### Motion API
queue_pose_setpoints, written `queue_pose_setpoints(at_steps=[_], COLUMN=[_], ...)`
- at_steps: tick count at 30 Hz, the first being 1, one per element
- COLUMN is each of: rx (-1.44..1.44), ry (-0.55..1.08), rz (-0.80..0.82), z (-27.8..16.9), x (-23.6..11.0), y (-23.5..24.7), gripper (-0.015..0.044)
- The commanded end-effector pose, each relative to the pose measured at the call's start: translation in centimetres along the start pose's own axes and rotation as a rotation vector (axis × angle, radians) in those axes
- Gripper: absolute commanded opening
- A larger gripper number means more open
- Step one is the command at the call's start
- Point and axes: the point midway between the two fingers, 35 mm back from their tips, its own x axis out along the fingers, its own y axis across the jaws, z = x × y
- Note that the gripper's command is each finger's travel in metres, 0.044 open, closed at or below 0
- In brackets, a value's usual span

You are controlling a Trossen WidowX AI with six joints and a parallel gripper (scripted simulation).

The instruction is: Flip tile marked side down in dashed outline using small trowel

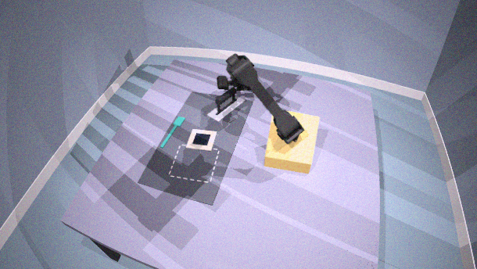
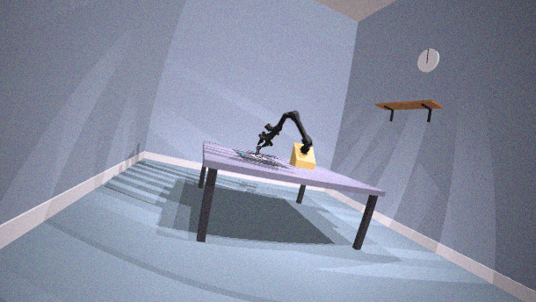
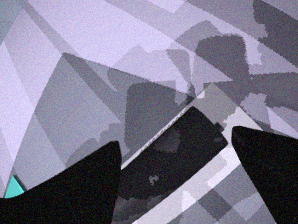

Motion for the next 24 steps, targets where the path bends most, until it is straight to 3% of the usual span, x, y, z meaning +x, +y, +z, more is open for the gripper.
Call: queue_pose_setpoints(at_steps=[1,24], rx=[0.100,0.850], ry=[-0.014,-0.017], rz=[0.023,0.249], z=[-0.7,-4.9], x=[-0.2,-1.7], y=[0.1,2.2], gripper=[0.0300,0.0300])
